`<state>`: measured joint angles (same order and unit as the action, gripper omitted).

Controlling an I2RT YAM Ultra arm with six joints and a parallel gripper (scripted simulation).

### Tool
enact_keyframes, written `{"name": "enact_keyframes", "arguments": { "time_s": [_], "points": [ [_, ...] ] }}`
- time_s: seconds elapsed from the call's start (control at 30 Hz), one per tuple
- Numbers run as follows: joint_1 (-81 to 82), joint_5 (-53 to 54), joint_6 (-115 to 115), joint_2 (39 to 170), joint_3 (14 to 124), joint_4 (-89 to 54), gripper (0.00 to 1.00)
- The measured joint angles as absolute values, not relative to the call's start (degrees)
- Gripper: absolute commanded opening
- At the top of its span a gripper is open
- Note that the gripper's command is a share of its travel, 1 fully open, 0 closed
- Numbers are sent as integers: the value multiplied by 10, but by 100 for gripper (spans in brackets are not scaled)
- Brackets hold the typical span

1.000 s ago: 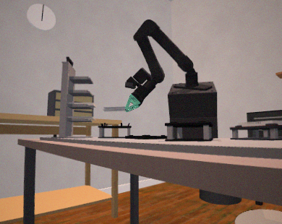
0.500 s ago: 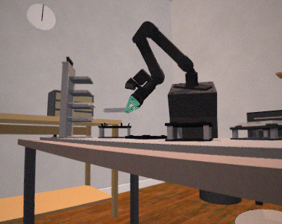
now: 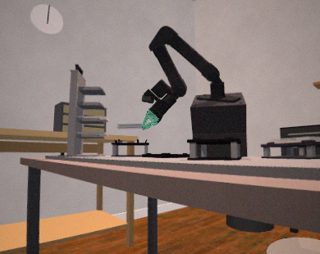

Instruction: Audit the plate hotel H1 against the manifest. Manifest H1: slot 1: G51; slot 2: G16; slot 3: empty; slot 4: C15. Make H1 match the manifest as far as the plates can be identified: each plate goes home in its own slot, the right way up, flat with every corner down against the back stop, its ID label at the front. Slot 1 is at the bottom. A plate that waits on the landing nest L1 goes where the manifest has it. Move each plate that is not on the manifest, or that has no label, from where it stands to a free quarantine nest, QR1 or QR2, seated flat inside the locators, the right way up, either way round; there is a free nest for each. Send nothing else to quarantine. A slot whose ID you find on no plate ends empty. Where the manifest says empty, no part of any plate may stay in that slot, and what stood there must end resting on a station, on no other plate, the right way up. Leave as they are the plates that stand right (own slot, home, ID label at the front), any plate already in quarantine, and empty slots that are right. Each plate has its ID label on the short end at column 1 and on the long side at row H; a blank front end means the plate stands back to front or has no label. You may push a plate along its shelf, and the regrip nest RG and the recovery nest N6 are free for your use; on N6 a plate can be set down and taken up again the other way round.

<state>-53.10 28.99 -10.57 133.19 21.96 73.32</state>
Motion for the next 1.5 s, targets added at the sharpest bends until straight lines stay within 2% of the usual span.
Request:
{"name": "enact_keyframes", "arguments": {
  "time_s": [1.5],
  "points": [
    [-508,272,-121,1399,239,787,86]
  ]
}}
